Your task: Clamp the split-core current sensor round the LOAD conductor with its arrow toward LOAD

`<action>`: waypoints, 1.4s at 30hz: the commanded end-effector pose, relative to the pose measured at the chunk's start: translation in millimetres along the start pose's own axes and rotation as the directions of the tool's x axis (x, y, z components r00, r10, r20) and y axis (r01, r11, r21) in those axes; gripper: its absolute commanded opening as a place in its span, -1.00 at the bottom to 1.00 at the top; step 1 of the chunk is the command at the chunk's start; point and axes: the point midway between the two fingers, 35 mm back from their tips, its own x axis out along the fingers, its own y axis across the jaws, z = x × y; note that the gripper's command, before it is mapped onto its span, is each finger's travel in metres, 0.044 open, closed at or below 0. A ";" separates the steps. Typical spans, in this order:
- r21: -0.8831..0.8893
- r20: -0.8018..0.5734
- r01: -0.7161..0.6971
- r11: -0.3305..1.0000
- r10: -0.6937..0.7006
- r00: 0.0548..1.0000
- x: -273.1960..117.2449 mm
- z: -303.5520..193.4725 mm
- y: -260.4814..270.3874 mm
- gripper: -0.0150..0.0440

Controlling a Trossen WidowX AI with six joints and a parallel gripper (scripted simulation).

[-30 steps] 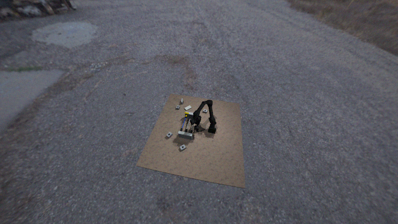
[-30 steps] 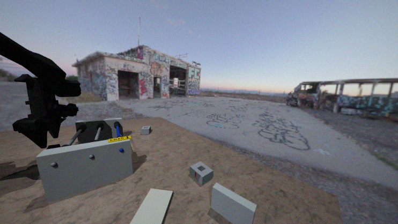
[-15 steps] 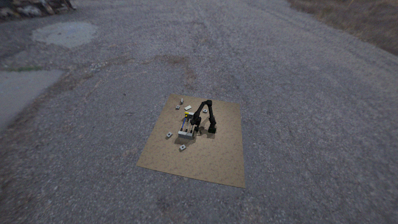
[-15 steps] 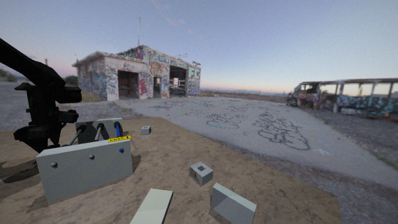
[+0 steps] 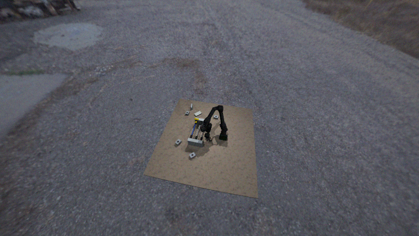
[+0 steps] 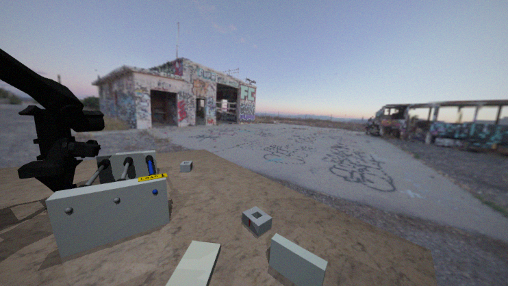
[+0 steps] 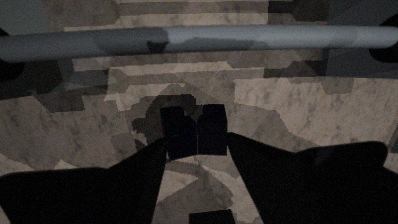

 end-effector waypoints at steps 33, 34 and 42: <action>-0.032 0.001 0.000 0.999 0.000 1.000 -117.4 1.7 0.8 -0.49; -0.050 0.004 -0.002 0.999 0.002 1.000 -117.5 3.6 1.3 -0.49; -0.258 0.040 -0.010 0.966 0.021 0.999 -118.2 26.3 6.4 -0.49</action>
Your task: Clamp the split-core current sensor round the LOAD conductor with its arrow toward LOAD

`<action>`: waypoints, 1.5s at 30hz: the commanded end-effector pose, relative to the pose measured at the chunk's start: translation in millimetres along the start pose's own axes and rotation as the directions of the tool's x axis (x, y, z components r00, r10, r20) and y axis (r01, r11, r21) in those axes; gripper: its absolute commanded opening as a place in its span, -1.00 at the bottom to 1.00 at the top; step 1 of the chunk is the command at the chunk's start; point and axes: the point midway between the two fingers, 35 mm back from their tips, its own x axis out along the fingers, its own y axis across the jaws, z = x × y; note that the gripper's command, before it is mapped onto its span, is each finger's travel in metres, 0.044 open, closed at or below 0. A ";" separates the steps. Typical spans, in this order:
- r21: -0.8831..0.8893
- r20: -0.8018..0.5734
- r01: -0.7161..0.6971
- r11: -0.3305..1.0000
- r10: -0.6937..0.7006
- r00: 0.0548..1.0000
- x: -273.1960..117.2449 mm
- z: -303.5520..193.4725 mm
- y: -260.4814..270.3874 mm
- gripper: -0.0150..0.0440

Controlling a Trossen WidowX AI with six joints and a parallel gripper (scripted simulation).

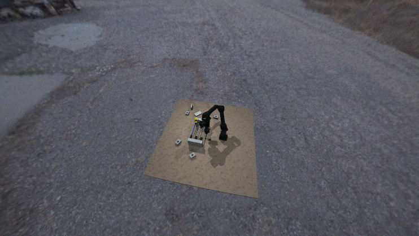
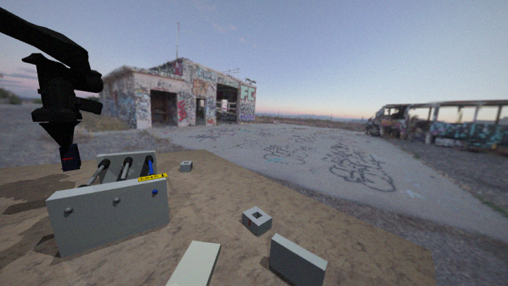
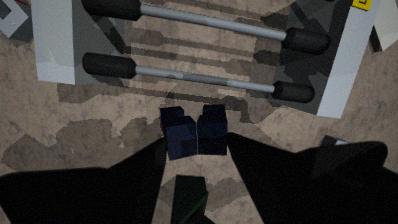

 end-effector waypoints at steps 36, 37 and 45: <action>-0.836 0.179 0.162 0.524 -0.020 0.984 7.3 115.6 -17.7 -0.49; -0.848 0.183 0.169 0.502 -0.022 0.983 7.7 118.5 -18.7 -0.49; -0.926 0.211 0.214 0.313 -0.044 0.977 11.3 140.7 -27.7 -0.49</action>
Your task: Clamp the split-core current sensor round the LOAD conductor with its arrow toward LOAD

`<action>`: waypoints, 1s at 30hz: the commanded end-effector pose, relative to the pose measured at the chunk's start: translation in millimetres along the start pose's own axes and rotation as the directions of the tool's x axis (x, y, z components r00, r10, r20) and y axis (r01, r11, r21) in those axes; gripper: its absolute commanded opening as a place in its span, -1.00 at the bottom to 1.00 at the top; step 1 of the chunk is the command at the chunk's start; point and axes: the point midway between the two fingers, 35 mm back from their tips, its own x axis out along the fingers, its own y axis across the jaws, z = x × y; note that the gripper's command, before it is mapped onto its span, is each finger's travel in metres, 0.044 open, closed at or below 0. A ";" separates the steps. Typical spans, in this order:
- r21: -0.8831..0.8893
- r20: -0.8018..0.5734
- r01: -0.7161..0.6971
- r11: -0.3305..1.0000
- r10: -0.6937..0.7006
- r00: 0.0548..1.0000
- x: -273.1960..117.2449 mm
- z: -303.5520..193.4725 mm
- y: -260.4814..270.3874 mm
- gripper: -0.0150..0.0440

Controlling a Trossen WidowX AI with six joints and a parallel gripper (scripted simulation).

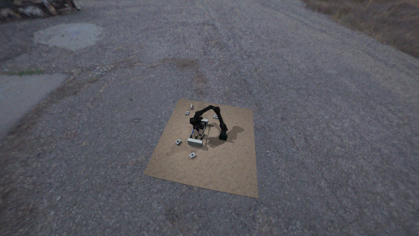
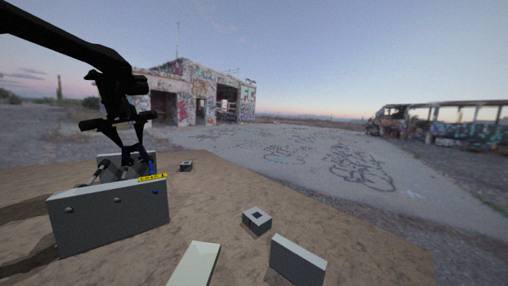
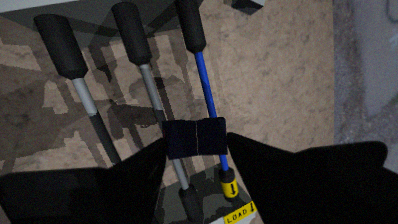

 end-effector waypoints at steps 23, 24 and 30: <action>-0.207 -0.014 0.034 0.978 -0.038 0.999 30.6 -0.4 -25.5 -0.49; -0.207 -0.014 0.034 0.978 -0.038 0.999 32.2 -0.5 -25.6 -0.49; -0.207 -0.014 0.034 0.978 -0.038 0.999 41.8 -0.7 -26.0 -0.49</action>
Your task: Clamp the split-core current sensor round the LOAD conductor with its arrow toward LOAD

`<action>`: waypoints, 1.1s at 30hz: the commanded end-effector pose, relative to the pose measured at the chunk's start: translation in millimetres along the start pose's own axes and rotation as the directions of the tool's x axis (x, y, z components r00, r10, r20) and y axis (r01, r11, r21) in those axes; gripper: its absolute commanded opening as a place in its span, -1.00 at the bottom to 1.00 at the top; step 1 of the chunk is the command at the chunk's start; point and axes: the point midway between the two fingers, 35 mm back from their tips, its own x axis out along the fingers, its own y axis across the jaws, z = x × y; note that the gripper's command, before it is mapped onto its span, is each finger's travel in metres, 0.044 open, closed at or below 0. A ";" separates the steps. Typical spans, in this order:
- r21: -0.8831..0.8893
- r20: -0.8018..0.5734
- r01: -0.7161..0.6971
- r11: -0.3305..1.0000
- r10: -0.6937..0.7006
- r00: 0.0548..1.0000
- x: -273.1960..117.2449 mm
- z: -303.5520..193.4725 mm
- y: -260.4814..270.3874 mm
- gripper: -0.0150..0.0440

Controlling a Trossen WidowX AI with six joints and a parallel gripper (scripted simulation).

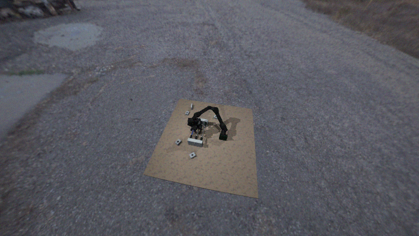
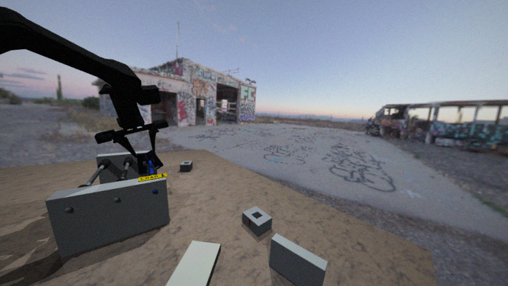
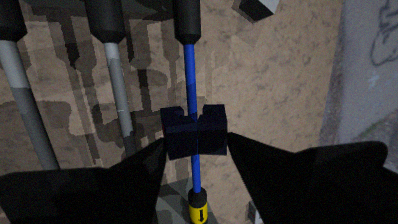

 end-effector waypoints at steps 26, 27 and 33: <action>0.000 -0.002 0.000 1.000 0.000 1.000 19.0 -0.8 0.5 -0.49; 0.000 -0.002 0.000 1.000 0.000 1.000 19.0 -0.8 0.5 -0.49; 0.000 -0.002 0.000 1.000 0.000 1.000 19.0 -0.8 0.5 -0.49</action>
